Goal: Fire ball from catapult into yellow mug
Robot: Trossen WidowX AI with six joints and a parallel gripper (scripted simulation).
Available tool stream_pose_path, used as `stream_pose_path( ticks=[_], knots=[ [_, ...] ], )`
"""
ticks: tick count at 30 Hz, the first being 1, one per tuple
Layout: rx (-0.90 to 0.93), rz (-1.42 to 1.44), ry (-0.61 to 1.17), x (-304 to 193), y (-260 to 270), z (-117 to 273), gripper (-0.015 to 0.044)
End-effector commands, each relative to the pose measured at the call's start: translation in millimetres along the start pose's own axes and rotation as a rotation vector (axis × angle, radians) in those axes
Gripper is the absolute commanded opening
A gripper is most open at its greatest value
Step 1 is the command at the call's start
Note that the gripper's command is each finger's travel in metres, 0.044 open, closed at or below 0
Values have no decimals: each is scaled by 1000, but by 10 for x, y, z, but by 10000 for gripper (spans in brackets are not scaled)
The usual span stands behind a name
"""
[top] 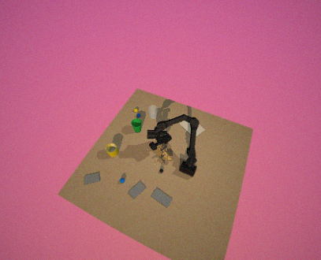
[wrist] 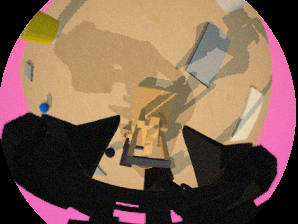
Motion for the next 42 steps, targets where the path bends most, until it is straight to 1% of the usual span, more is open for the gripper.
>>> stream_pose_path(
  ticks=[1, 27, 38, 42],
  knots=[
    [-4, 7, -2, -5, -7, -80, 440],
    [-7, 6, -4, -1, -27, -458, 440],
    [-3, -1, -2, 8, -18, -424, 151],
    [-3, -1, -2, 8, -18, -424, 125]
  ],
)
Point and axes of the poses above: the point midway between the two fingers, 35 mm back from their tips, its own z axis back along the fingers, its own y axis across the jaws, x = y × z, the point moved 1 cm from there along z, back along the fingers, and after that the axes turned 12 degrees about -z, right-handed, at the moved point
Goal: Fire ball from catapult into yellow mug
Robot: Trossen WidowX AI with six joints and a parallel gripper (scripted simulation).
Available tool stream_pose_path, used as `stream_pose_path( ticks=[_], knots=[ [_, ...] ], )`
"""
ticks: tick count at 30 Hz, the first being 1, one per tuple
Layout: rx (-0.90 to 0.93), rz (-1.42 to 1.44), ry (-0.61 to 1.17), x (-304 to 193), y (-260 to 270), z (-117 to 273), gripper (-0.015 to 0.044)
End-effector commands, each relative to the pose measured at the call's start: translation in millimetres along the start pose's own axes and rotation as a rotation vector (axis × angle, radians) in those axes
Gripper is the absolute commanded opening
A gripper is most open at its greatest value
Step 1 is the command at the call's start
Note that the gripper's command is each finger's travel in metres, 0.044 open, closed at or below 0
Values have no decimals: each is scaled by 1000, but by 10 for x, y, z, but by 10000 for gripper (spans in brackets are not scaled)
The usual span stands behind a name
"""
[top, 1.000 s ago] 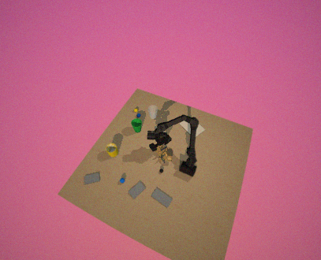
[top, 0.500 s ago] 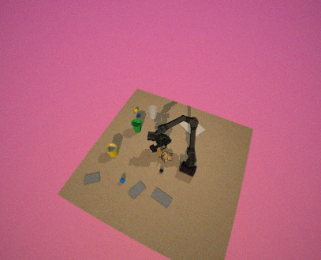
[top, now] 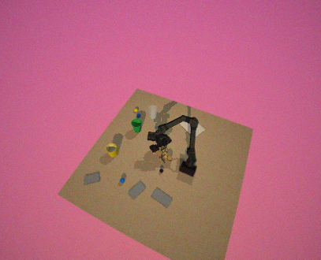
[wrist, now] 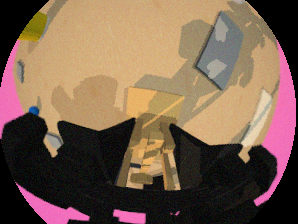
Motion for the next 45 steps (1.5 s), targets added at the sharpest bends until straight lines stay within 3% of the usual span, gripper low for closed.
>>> stream_pose_path(
  ticks=[1, 3, 7, 13, 33, 45],
  knots=[
    [2, -2, 1, 2, 4, 4, 118],
    [2, -2, 1, 2, 6, 31, 85],
    [1, 0, 2, -3, 5, 472, 0],
    [1, 49, 2, 2, 87, 509, 0],
    [7, 706, -1, -236, 1392, 492, 0],
    [7, 727, -1, -284, 1477, 449, 0]
  ],
)
Point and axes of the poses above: the point midway between the two fingers, 35 mm back from their tips, its own z axis back along the fingers, its own y axis across the jaws, x = y × z, the point moved 1 cm from there along z, back along the fingers, and after that the axes turned 12 degrees about -z, right-handed, at the moved point
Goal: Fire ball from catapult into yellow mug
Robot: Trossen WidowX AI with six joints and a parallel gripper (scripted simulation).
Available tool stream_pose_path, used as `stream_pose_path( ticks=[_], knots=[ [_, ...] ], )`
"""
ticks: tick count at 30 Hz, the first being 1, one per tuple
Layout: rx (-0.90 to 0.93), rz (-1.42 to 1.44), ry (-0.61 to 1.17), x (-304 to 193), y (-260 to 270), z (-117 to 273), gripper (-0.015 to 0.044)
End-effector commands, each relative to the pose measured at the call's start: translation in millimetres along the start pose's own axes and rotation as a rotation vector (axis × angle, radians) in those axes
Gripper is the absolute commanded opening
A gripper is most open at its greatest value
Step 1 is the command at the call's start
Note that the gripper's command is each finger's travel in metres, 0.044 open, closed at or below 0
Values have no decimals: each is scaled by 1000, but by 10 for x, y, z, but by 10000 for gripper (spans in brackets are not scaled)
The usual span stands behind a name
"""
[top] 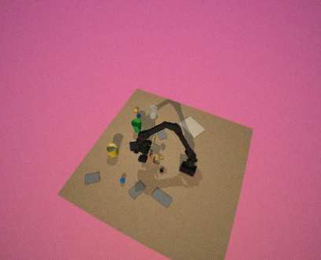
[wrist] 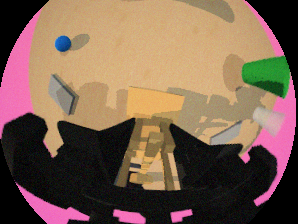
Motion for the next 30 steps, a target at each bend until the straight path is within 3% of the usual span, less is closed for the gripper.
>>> stream_pose_path(
  ticks=[1, 30],
  knots=[
    [13, 2, -15, 36, 29, 18, 0],
    [12, -8, -9, 52, 27, -377, 0]
  ],
)
Point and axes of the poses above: the point midway between the two fingers, 35 mm back from their tips, its own z axis back along the fingers, its own y axis across the jaws, x = y × z, the point moved 1 cm from there along z, back along the fingers, and after that the axes turned 12 degrees about -z, right-handed, at the moved point
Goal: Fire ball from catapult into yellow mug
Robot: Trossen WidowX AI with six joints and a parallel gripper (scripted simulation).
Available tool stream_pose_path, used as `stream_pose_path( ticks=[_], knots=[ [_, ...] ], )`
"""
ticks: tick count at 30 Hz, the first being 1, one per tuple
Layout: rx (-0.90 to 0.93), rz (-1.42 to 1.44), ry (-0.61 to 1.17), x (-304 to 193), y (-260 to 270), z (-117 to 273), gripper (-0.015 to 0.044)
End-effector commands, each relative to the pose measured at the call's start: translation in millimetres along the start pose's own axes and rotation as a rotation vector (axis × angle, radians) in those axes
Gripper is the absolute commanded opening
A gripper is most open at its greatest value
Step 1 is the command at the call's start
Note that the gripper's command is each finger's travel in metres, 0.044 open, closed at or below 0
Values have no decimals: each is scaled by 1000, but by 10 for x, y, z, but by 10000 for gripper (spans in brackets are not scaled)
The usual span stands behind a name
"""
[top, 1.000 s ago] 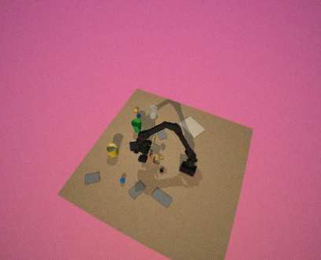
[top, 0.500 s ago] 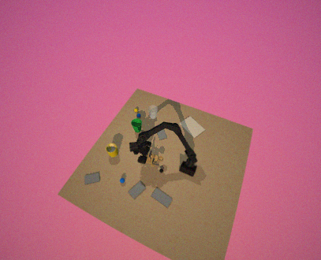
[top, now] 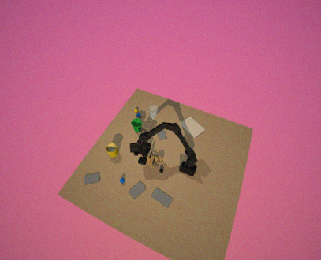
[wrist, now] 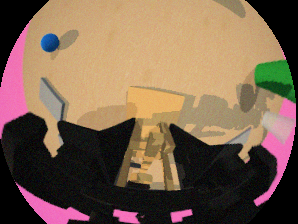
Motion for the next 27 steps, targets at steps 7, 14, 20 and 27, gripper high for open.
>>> stream_pose_path(
  ticks=[7, 14, 20, 27],
  knots=[
    [1, -2, -3, 5, 1, 15, 105],
    [1, -2, -3, 5, 1, 15, 289],
    [3, -1, -3, 30, 16, 223, 440],
    [4, 1, 0, -11, 5, 1006, 440]
  ],
)
Point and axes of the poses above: the point midway between the two fingers, 35 mm back from their tips, its own z axis back along the fingers, its own y axis across the jaws, x = y × z, the point moved 1 cm from there along z, back along the fingers, and after that the axes turned 12 degrees about -z, right-handed, at the moved point
